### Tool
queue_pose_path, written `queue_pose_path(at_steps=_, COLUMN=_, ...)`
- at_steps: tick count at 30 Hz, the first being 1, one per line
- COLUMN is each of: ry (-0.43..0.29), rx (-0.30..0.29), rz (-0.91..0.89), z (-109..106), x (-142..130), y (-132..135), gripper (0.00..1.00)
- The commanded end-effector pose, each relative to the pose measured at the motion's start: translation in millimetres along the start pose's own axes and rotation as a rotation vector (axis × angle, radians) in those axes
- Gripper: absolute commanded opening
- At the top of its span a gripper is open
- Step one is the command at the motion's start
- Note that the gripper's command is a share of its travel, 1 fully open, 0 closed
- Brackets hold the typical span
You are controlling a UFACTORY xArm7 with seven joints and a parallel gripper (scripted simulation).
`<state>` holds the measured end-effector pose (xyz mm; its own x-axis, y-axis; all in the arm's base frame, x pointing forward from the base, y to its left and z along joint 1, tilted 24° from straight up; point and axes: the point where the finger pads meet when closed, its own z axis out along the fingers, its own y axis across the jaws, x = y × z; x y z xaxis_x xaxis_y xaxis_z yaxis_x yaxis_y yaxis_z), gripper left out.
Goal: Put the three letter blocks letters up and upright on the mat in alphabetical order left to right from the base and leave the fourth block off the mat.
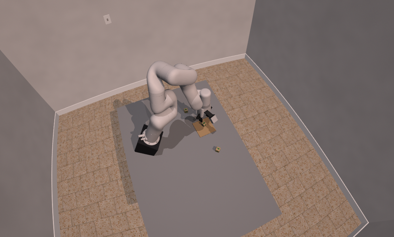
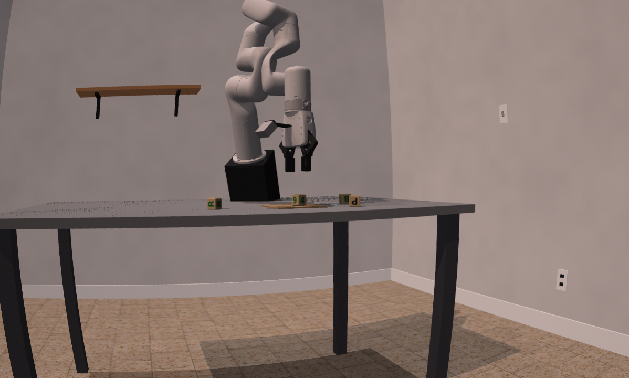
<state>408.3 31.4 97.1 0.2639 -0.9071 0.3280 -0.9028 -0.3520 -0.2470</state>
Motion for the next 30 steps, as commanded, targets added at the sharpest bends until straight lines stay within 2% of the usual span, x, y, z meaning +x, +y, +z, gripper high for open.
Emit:
queue_pose_path(at_steps=1, ry=0.000, rx=0.002, rz=0.000, z=-0.2, x=0.0, y=-1.1, gripper=0.69)
queue_pose_path(at_steps=12, ry=0.002, rx=0.002, rz=0.000, z=5.1, x=0.0, y=-1.3, gripper=0.69)
queue_pose_path(at_steps=30, ry=0.002, rx=0.002, rz=0.000, z=28.7, x=0.0, y=-2.1, gripper=0.69)
